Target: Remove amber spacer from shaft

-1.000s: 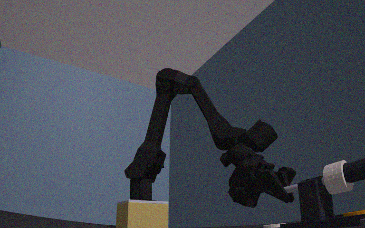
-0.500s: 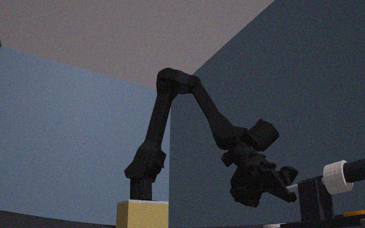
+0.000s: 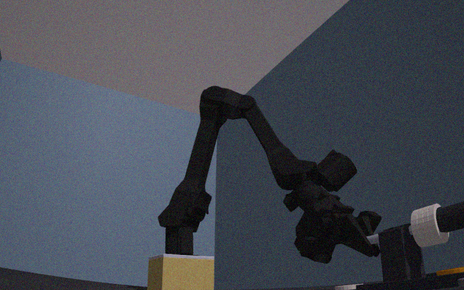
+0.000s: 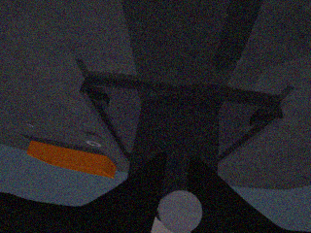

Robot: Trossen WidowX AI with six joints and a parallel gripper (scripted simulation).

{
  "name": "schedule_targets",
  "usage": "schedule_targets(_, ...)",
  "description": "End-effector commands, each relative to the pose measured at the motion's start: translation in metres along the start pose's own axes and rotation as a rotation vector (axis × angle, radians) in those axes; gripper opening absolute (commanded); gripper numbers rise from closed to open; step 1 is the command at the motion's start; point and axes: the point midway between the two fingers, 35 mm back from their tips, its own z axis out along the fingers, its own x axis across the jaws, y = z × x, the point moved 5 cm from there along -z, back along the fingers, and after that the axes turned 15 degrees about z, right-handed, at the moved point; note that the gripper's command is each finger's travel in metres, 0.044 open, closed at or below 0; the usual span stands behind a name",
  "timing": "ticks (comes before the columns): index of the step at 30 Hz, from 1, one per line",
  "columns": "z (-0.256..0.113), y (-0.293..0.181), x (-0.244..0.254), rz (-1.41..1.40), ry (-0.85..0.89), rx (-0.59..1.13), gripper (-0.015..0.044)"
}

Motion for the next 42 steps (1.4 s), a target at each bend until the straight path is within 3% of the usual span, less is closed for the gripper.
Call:
schedule_targets(1, 0.002, -0.003, 0.000, 0.000, 0.000, 0.003, 0.0000)
schedule_targets(42, 0.012, -0.013, -0.003, 0.000, 0.000, 0.005, 0.0000)
